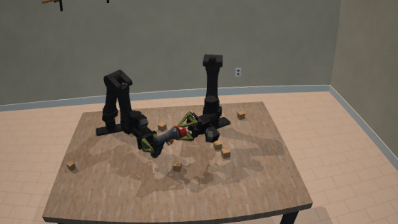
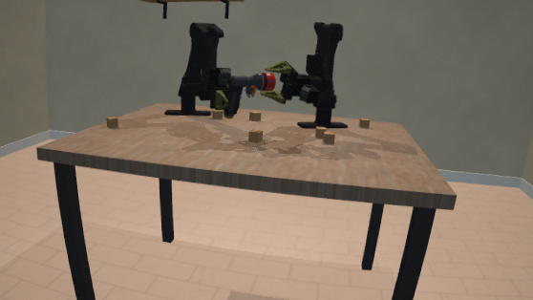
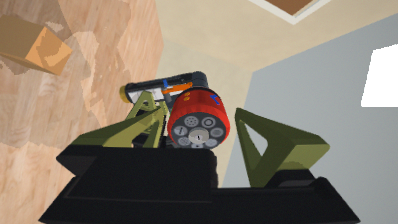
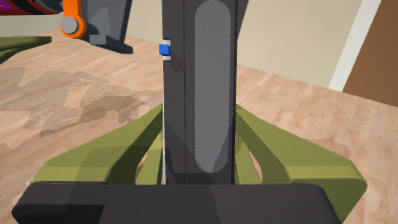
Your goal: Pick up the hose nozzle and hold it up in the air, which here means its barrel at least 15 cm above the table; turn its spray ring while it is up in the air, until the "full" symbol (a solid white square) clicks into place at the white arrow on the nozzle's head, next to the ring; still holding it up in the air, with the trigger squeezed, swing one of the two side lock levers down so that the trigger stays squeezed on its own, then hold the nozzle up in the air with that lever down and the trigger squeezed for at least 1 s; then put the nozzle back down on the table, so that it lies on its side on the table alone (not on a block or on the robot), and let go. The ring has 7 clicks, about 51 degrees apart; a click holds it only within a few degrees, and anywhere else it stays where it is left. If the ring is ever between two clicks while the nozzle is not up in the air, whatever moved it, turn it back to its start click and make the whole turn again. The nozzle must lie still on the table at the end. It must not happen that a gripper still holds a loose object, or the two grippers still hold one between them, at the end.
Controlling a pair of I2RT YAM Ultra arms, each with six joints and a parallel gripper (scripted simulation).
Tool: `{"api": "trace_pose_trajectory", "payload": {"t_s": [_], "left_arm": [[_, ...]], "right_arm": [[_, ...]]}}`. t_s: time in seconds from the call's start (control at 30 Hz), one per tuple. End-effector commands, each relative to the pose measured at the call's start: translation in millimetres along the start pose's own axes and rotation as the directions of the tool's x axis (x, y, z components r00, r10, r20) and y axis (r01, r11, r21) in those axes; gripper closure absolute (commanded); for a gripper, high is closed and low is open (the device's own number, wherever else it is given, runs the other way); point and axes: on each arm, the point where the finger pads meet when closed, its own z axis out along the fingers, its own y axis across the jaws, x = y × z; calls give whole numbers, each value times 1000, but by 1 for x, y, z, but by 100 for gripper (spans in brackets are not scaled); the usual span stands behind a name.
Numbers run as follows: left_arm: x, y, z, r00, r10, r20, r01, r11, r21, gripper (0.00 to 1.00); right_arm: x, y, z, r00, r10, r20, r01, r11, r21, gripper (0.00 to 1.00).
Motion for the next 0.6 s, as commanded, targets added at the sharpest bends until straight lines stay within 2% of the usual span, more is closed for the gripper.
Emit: {"api": "trace_pose_trajectory", "payload": {"t_s": [0.0, 0.33, 0.37, 0.57], "left_arm": [[0, -16, 4, 999, 41, -4, -41, 999, 35, 13], [0, -16, 4, 999, 41, -4, -41, 999, 35, 13], [2, -3, -9, 1000, 19, 2, -19, 1000, 12, 13], [1, -1, -24, 1000, 3, 3, -3, 1000, 2, 13]], "right_arm": [[-44, 2, 8, 989, 35, 145, -35, 999, -4, 64], [-44, 2, 8, 989, 35, 145, -35, 999, -4, 64], [-44, 2, 8, 989, 35, 145, -35, 999, -4, 64], [-44, 2, 8, 989, 35, 145, -35, 999, -4, 64]]}}
